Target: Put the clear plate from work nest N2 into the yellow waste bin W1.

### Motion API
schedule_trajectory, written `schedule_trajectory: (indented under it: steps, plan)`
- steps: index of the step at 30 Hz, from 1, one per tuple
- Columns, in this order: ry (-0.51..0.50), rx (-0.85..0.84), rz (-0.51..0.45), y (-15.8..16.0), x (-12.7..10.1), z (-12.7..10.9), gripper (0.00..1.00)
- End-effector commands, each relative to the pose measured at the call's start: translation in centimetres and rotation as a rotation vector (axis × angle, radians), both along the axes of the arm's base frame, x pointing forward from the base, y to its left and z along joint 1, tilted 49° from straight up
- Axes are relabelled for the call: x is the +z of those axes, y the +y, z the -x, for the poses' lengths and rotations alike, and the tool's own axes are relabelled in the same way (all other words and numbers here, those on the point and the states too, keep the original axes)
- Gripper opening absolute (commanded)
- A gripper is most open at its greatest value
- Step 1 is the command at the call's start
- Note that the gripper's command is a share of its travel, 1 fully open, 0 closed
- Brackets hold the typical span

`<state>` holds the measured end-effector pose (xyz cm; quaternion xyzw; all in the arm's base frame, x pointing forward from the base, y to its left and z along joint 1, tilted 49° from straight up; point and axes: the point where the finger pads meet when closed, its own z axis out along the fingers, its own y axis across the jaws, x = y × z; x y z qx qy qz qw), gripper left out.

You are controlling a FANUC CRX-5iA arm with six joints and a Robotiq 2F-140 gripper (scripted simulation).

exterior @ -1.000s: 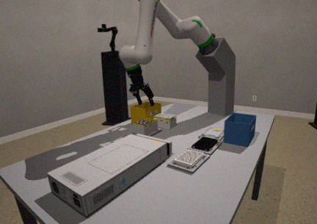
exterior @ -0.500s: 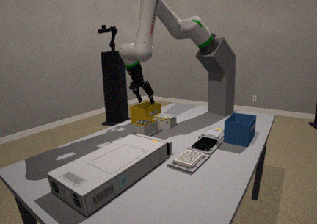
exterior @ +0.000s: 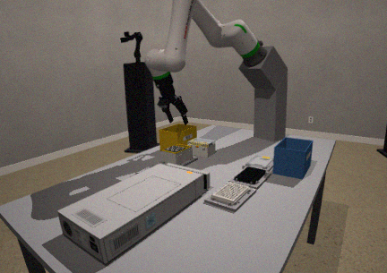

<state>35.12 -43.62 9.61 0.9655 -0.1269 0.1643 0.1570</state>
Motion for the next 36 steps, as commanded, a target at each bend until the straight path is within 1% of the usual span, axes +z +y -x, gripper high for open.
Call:
schedule_trajectory:
  steps: [1,12,14,29,31,36]
  plan:
    - [-0.001,0.0,0.001,0.7,0.2,-0.3,0.7]
    - [-0.001,0.0,0.001,4.7,1.1,-1.8,0.7]
    - [-0.001,0.0,0.001,4.7,1.1,-1.8,0.7]
    - [-0.001,0.0,0.001,10.2,2.2,-4.0,0.7]
    - [-0.001,0.0,0.001,10.2,2.2,-4.0,0.7]
    - [-0.001,0.0,0.001,12.0,2.6,-4.7,0.7]
